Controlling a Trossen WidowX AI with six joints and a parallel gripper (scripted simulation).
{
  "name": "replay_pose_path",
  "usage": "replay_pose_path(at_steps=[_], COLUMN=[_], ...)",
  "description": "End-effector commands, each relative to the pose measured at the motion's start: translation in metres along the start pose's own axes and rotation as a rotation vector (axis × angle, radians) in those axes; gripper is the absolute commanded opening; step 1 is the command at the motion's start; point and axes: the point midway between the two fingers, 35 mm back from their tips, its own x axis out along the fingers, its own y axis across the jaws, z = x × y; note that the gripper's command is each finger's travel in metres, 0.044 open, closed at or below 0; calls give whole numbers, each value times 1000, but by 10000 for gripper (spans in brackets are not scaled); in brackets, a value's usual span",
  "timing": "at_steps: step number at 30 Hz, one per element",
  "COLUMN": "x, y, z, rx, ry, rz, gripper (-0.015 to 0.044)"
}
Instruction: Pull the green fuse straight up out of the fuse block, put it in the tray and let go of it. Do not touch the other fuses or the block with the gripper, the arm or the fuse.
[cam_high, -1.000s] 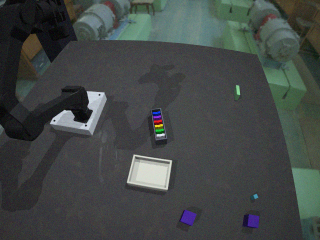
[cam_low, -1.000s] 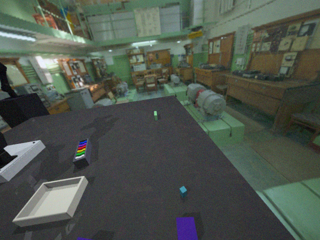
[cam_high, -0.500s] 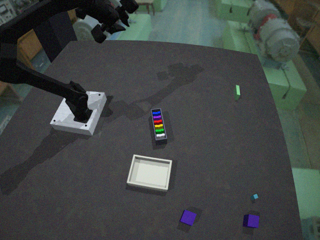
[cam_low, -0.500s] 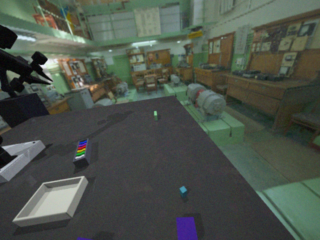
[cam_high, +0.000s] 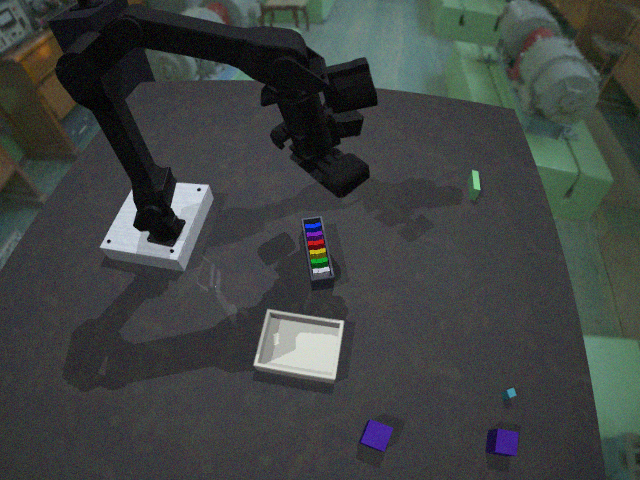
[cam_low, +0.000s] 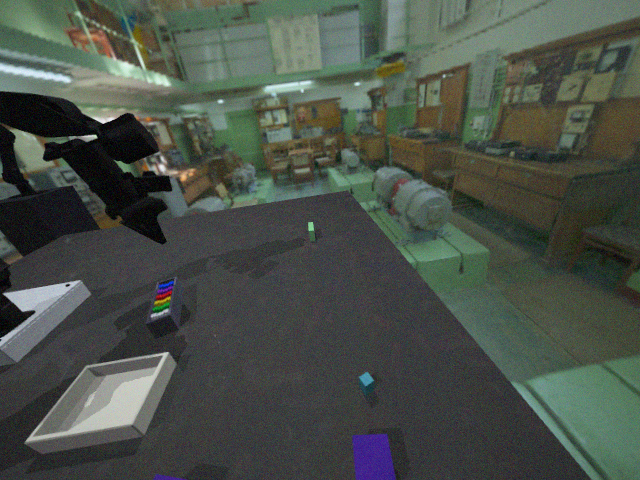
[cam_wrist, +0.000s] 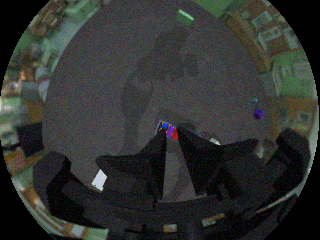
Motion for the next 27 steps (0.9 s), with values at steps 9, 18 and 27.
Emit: replay_pose_path(at_steps=[9,18,27], x=[48,55,64], y=[-64,-64,-63], z=[-75,-76,-78], rx=[494,494,494], ry=[224,224,224], rz=[23,23,23], gripper=[74,74,74])
